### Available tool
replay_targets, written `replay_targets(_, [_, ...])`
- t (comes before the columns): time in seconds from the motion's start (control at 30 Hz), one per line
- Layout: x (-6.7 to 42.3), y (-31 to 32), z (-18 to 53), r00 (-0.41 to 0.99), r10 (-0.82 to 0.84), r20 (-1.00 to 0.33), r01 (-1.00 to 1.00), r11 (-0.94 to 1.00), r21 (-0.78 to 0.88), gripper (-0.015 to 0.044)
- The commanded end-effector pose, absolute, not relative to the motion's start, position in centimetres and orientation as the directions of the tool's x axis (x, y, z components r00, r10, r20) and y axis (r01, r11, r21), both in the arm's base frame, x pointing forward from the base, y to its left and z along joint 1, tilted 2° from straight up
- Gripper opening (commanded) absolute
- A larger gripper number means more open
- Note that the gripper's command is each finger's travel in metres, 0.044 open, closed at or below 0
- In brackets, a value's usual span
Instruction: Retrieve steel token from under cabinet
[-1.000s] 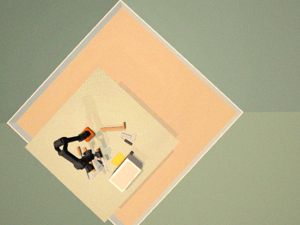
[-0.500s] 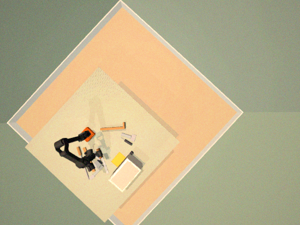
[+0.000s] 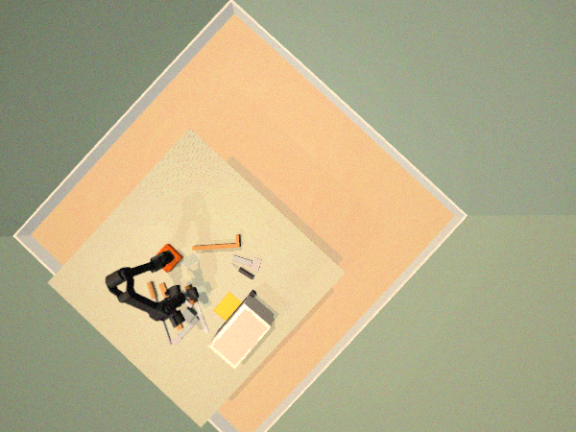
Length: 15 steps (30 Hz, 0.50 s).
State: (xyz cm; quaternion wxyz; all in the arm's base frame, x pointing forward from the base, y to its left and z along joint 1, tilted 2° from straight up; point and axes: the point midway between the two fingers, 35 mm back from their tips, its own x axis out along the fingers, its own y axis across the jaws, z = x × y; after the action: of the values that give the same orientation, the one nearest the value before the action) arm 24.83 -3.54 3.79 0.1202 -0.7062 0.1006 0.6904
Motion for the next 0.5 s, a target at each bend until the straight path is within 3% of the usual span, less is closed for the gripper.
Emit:
replay_targets(0.0, [24.6, -3.5, 3.0, 0.019, 0.023, -1.000, -0.304, -0.952, -0.028, 0.0270])
replay_targets(0.47, [24.5, -3.4, 1.0, 0.018, 0.023, -1.000, -0.304, -0.952, -0.028, 0.0270])
